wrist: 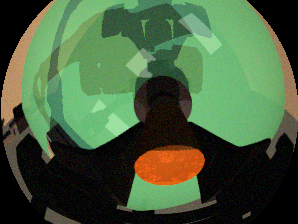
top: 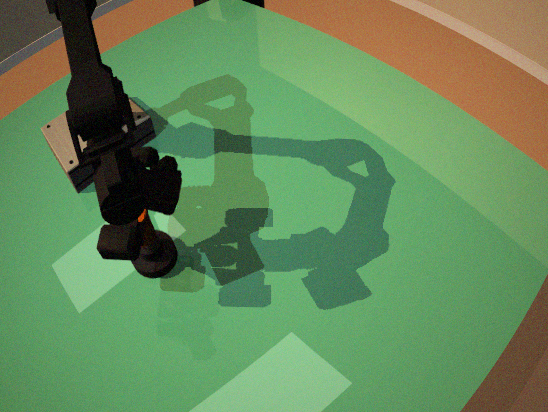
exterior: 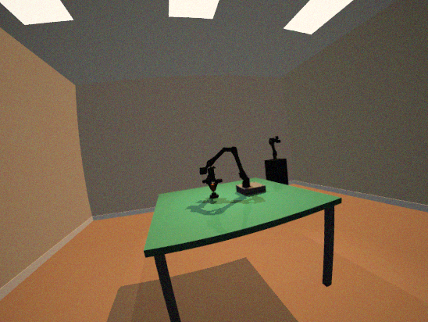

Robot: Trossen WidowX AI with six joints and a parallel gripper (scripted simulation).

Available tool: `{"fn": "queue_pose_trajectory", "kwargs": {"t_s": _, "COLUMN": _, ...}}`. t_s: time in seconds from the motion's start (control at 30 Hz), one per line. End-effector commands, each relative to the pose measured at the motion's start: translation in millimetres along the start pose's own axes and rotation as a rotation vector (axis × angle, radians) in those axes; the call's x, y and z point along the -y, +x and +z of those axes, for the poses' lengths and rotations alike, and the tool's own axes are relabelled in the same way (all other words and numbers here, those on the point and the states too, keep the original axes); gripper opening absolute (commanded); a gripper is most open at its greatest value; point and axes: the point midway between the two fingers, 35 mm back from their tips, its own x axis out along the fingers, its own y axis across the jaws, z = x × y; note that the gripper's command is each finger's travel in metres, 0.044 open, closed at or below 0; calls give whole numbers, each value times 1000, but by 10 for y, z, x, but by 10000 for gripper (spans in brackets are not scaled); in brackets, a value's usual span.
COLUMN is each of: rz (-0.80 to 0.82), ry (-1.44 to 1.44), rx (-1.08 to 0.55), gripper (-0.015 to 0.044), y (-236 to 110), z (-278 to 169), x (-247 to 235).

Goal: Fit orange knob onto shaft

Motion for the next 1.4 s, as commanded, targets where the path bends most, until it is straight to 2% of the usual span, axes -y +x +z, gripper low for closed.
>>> {"fn": "queue_pose_trajectory", "kwargs": {"t_s": 0.0, "rz": -3, "ry": -51, "rx": 2, "gripper": 0, "y": -23, "z": 4, "x": 9}}
{"fn": "queue_pose_trajectory", "kwargs": {"t_s": 0.17, "rz": -3, "ry": -206, "rx": 1, "gripper": 0, "y": -2, "z": 0, "x": 5}}
{"fn": "queue_pose_trajectory", "kwargs": {"t_s": 1.23, "rz": -3, "ry": -206, "rx": 1, "gripper": 0, "y": -23, "z": 3, "x": 3}}
{"fn": "queue_pose_trajectory", "kwargs": {"t_s": 1.37, "rz": -3, "ry": -292, "rx": 1, "gripper": 0, "y": -23, "z": 4, "x": 6}}
